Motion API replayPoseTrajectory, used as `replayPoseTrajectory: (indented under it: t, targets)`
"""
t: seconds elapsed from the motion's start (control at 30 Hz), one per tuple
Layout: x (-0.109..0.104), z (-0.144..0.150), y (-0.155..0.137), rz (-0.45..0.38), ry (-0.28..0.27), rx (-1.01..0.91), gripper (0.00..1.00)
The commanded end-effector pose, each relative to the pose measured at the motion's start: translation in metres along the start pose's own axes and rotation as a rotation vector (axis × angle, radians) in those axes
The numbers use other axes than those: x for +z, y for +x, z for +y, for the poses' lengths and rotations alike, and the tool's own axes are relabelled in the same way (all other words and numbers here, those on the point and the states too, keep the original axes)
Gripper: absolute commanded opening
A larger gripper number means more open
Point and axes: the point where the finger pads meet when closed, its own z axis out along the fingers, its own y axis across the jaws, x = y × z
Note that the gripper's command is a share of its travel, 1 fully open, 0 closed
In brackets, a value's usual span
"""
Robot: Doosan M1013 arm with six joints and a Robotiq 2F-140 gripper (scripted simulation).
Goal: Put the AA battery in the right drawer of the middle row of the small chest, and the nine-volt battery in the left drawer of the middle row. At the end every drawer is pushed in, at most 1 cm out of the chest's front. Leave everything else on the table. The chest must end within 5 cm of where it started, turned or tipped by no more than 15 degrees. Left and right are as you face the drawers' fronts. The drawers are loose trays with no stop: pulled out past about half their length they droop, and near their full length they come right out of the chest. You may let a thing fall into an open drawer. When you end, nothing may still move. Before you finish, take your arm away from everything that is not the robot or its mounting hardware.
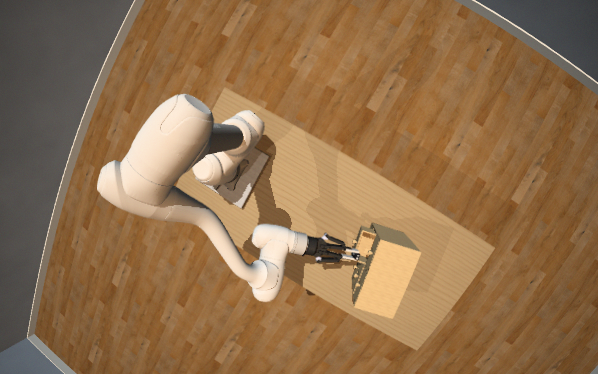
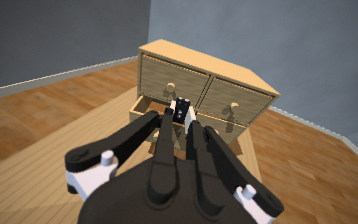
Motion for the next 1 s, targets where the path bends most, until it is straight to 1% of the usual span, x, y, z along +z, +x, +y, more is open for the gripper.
replayPoseTrajectory:
  t: [0.0,0.13,0.43,0.97]
  targets:
    - [0.016,0.001,0.005,-0.002,-0.002,-0.002,0.14]
    - [0.024,0.001,0.007,-0.002,-0.002,-0.002,0.14]
    - [0.032,0.001,0.010,-0.002,-0.002,-0.002,0.14]
    - [0.033,0.001,0.011,-0.002,-0.002,-0.002,0.14]
